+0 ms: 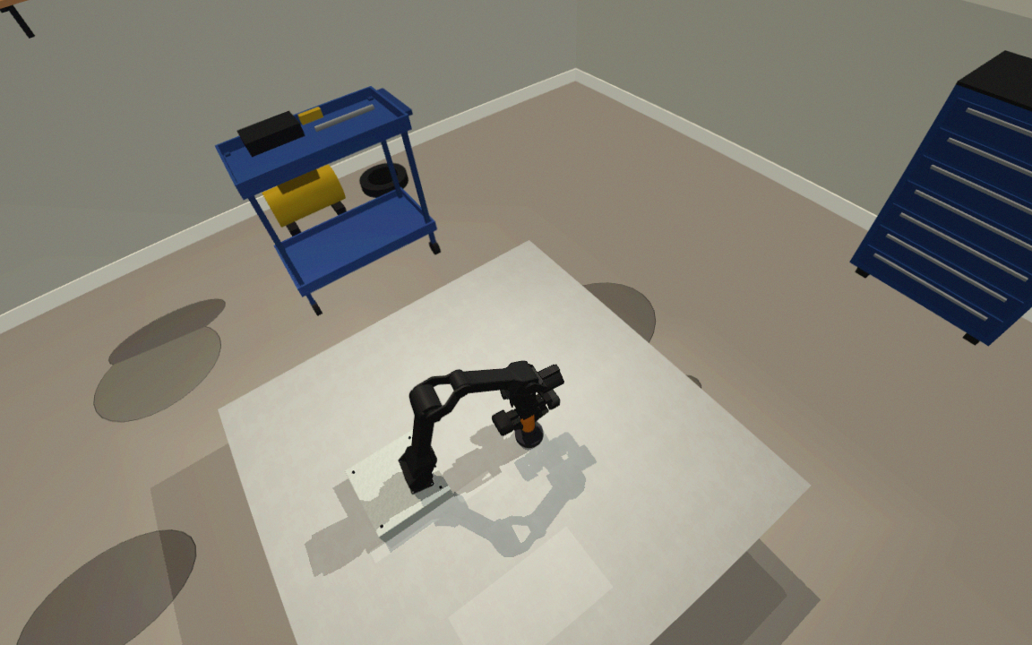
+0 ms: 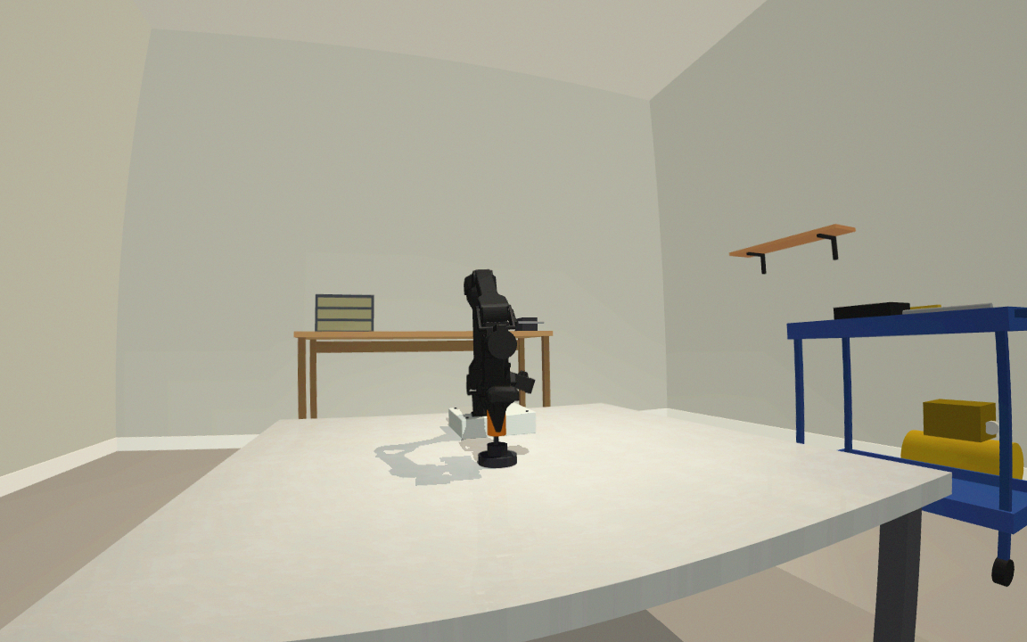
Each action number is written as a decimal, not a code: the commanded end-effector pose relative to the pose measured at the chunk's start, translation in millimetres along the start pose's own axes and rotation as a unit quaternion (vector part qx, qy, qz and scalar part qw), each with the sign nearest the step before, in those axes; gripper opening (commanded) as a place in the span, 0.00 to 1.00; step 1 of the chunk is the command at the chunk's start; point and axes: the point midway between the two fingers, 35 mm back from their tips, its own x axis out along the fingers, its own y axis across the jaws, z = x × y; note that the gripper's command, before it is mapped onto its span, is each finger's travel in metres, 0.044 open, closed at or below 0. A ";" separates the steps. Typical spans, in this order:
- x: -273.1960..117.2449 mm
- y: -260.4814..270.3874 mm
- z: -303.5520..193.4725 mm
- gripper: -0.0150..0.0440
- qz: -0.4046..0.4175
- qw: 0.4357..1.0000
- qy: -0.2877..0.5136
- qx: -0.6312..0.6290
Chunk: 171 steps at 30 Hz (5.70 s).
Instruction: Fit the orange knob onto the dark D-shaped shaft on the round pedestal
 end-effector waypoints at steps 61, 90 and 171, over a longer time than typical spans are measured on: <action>4.3 -1.5 -0.1 0.25 -0.004 1.000 0.001 0.011; 2.8 -1.1 -0.2 0.25 -0.004 0.999 0.001 -0.040; 5.3 -1.5 -0.3 0.25 -0.004 0.998 0.001 -0.065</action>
